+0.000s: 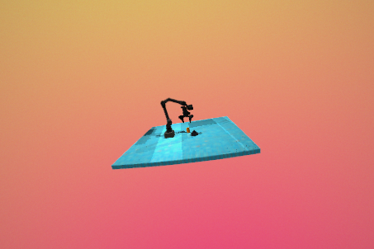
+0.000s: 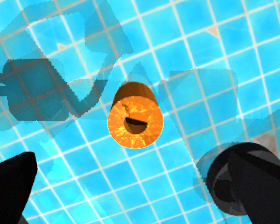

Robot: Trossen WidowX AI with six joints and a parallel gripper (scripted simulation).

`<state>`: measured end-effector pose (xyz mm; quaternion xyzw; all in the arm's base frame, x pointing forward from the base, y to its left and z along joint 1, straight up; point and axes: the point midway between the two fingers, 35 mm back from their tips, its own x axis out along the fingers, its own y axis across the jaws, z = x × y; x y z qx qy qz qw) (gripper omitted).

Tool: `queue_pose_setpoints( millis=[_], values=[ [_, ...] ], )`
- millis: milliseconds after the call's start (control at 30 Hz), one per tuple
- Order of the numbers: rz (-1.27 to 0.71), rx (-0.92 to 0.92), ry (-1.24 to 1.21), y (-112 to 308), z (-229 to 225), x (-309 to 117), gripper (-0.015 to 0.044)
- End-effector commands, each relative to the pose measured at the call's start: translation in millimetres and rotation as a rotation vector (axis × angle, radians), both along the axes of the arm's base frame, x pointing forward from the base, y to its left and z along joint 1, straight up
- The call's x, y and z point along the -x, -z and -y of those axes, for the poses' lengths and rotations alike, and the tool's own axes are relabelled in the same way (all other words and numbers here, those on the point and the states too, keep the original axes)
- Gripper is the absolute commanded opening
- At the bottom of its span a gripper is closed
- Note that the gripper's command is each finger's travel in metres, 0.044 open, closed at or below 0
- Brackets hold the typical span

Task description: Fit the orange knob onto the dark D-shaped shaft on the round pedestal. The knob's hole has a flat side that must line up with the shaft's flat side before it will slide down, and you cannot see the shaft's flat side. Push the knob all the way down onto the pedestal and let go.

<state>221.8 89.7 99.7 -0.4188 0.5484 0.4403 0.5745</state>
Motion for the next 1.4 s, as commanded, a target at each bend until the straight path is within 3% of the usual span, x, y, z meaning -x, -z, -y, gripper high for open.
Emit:
queue_pose_setpoints(
  millis=[0,167,533,967,1100,1367],
  values=[
    [0.010,0.042,0.010,-4,4,0,0.0440],
    [0.008,0.041,0.071,-4,4,0,0.0440],
    [-0.017,0.022,1.038,-2,2,1,0.0440],
    [-0.018,0.021,1.054,-2,4,0,0.0440],
    [-0.018,0.022,1.054,29,3,-1,0.0440],
    [-0.018,0.022,1.054,45,3,-1,0.0440]
  ],
)
